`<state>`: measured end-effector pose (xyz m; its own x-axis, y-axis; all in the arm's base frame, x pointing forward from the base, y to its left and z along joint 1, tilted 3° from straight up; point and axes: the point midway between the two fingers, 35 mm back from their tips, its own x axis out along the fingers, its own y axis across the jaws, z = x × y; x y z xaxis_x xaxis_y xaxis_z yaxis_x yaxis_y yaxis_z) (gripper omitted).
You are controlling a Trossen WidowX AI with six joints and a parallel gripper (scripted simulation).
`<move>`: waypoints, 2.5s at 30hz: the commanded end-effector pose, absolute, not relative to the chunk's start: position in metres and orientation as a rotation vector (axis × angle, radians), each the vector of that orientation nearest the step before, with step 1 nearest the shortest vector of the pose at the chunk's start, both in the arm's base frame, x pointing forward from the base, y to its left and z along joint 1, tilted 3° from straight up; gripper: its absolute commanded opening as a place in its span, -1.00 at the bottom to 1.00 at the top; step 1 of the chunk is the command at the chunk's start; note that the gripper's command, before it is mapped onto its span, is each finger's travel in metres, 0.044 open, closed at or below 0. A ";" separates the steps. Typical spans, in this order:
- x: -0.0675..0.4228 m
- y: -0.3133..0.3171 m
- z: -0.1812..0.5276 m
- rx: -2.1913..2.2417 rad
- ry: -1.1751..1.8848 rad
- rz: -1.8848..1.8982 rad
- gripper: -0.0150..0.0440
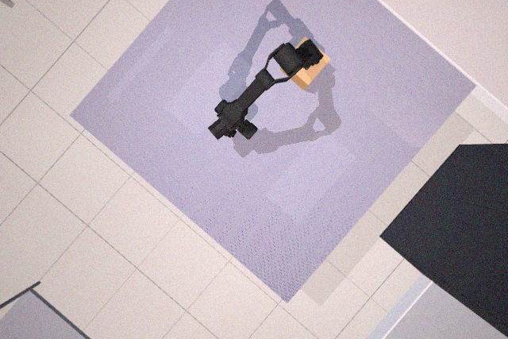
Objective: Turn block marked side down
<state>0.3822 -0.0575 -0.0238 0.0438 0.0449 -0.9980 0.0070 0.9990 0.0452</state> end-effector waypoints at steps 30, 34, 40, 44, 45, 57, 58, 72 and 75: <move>0.384 -0.060 -0.005 0.051 1.338 0.019 -0.49; 0.384 -0.060 -0.007 0.052 1.277 0.017 -0.49; 0.383 -0.060 -0.008 0.051 1.186 0.015 -0.49; 0.381 -0.059 -0.007 0.050 1.125 0.014 -0.49; 0.381 -0.059 -0.007 0.050 1.109 0.014 -0.49; 0.376 -0.059 -0.005 0.047 1.011 0.013 -0.49; 0.376 -0.059 -0.005 0.047 1.009 0.013 -0.49; 0.388 -0.061 -0.031 0.051 0.815 0.003 -0.49; 0.389 -0.061 -0.035 0.052 0.772 0.001 -0.49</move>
